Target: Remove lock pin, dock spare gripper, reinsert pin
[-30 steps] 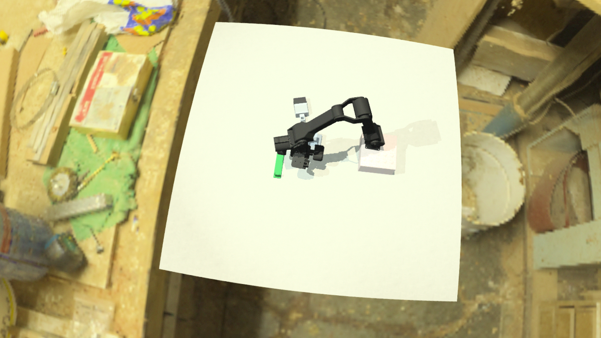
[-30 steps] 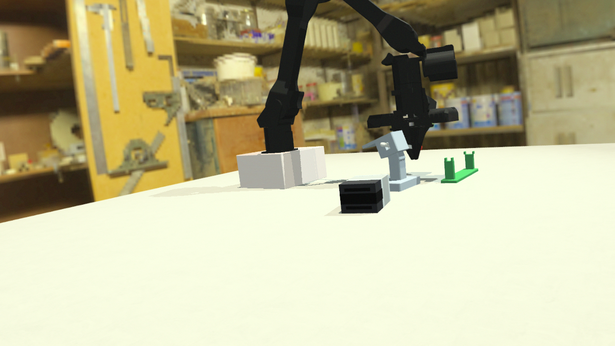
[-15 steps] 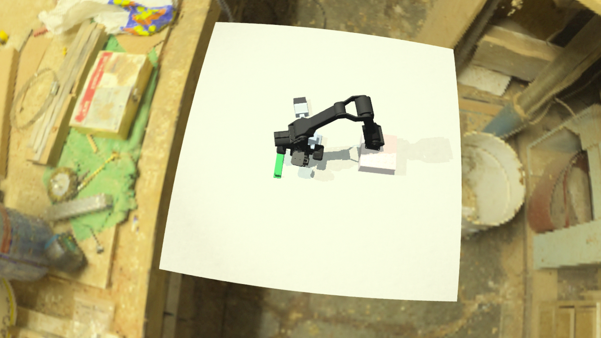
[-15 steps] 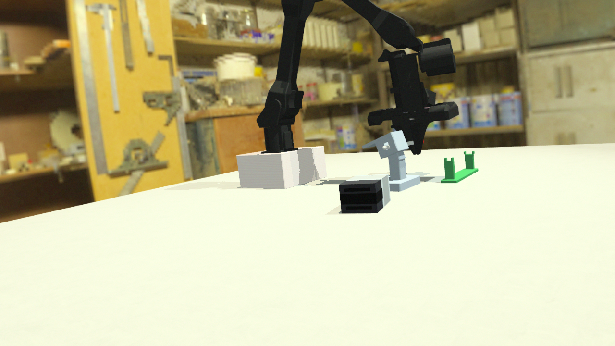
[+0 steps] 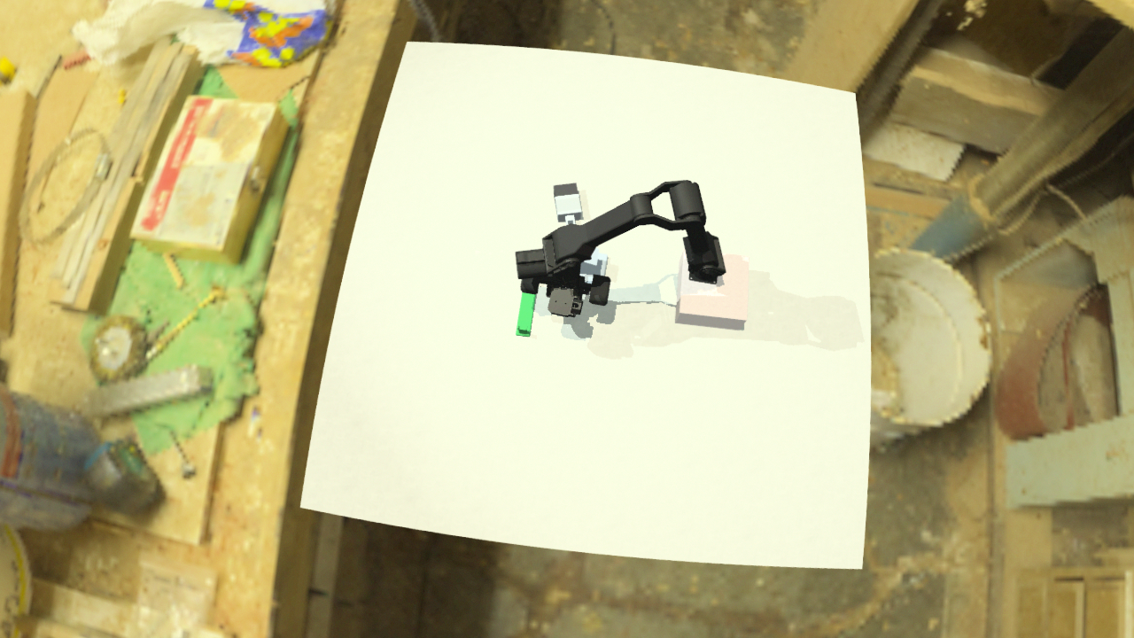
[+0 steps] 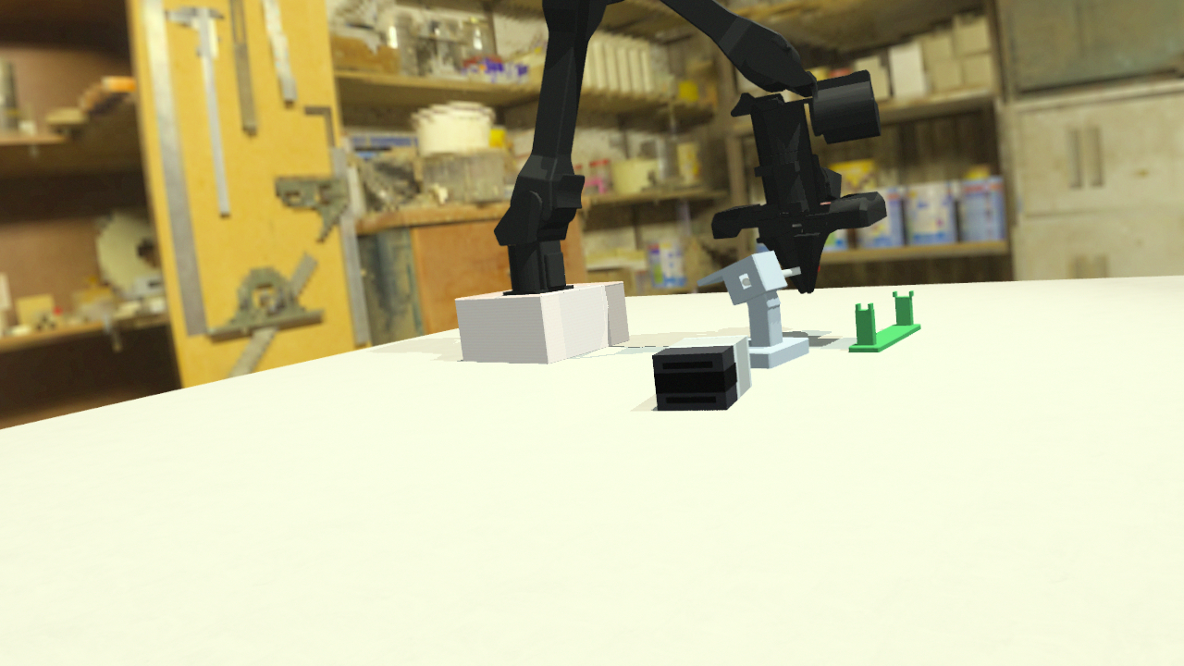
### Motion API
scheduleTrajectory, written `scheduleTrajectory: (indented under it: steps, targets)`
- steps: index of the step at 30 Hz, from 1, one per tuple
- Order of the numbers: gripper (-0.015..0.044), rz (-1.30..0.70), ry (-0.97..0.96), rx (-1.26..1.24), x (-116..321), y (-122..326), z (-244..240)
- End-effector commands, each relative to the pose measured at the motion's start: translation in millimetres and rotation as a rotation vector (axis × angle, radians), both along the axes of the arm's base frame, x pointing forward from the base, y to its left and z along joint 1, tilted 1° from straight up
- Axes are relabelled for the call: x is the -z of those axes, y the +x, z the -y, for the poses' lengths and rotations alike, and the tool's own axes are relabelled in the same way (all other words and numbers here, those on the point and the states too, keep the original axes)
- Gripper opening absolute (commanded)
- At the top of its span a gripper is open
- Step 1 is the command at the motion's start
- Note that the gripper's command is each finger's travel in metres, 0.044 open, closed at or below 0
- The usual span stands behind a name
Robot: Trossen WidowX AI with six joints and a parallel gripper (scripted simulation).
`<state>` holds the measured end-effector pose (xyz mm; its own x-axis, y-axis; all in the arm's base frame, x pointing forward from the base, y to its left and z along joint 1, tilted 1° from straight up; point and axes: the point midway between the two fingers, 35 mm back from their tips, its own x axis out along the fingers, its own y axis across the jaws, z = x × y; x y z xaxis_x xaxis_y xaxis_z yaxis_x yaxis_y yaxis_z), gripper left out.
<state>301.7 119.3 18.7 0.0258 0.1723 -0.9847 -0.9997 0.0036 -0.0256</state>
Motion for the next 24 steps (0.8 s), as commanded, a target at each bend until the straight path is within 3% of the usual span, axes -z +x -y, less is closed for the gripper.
scheduleTrajectory:
  steps: [1,24]
  targets:
    - [0.0000,0.000,0.005,0.001,-1.7,0.8,-3.7]
    - [0.0000,-0.002,0.001,0.002,-2.6,1.1,-19.7]
